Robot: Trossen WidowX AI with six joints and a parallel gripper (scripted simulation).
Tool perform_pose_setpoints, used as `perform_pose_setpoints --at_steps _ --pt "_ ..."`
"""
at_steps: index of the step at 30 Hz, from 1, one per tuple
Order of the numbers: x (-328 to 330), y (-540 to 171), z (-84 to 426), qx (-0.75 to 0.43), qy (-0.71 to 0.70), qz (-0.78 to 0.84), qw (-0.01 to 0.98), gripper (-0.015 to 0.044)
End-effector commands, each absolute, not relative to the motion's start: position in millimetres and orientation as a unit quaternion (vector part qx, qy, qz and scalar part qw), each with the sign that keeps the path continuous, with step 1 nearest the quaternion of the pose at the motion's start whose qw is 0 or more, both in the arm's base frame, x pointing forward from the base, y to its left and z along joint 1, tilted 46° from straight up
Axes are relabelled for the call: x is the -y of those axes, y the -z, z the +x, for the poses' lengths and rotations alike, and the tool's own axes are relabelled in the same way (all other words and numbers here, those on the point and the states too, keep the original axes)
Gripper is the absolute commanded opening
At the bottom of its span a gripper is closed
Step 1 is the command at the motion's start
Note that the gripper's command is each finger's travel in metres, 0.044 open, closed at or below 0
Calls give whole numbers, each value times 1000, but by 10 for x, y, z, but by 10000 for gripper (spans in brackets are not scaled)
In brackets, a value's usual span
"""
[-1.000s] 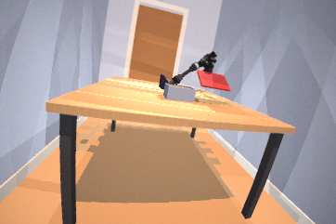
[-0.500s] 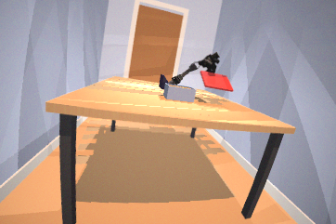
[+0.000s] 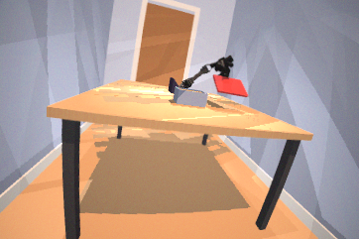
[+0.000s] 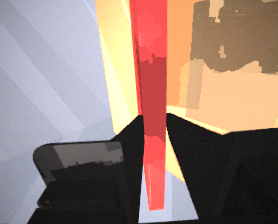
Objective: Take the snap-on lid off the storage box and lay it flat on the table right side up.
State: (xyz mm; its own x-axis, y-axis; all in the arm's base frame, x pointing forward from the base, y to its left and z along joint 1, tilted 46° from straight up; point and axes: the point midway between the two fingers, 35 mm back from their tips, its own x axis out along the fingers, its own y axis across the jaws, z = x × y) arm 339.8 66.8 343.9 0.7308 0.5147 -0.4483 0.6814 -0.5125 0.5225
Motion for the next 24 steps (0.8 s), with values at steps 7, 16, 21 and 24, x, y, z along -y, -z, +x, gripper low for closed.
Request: perform_pose_setpoints --at_steps 7,16,21,24 --pt "-710 -3398 3390 -339 115 864 354 0" --pt "-761 -3351 3386 -339 115 864 354 0" --pt "-790 -3324 3384 -339 114 864 354 0" --pt "-807 -3309 3383 -339 114 864 354 0"
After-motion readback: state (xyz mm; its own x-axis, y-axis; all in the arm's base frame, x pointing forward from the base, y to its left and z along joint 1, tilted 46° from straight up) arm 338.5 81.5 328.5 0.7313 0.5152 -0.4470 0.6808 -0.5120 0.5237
